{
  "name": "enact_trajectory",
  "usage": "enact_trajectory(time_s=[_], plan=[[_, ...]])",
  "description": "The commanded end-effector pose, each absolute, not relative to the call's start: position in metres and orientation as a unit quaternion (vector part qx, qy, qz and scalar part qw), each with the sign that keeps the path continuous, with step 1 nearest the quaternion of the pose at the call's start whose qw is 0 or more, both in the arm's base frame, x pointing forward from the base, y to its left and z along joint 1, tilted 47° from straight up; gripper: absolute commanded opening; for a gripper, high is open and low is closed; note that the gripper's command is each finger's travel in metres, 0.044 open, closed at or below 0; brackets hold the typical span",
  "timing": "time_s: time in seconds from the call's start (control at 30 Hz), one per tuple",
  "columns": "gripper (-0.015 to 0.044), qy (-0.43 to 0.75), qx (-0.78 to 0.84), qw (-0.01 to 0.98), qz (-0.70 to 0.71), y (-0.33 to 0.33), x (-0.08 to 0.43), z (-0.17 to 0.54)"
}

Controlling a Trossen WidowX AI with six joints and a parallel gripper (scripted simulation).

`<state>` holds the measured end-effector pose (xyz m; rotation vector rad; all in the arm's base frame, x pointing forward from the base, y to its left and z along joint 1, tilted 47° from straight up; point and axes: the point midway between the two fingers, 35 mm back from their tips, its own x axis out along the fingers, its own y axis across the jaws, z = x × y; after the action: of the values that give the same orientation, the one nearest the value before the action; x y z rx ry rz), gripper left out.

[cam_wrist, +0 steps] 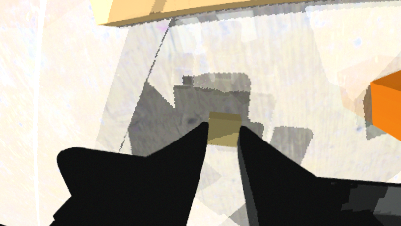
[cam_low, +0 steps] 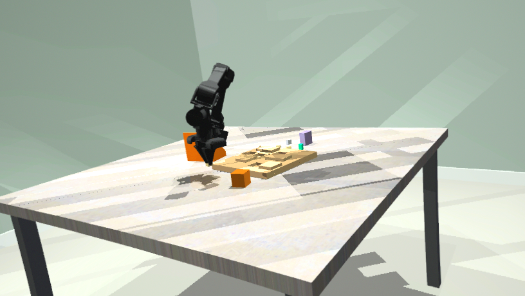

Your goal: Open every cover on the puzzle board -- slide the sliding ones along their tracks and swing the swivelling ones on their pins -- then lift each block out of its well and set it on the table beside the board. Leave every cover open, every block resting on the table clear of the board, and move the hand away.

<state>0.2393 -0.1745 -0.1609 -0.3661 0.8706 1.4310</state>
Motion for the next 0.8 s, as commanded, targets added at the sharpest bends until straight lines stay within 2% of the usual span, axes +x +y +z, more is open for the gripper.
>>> enact_trajectory(time_s=[0.0, 0.77], plan=[[0.008, 0.383, -0.16, 0.656, 0.63, -0.17, 0.239, -0.165], [0.008, 0.383, -0.159, 0.657, 0.63, -0.142, 0.233, -0.189]])
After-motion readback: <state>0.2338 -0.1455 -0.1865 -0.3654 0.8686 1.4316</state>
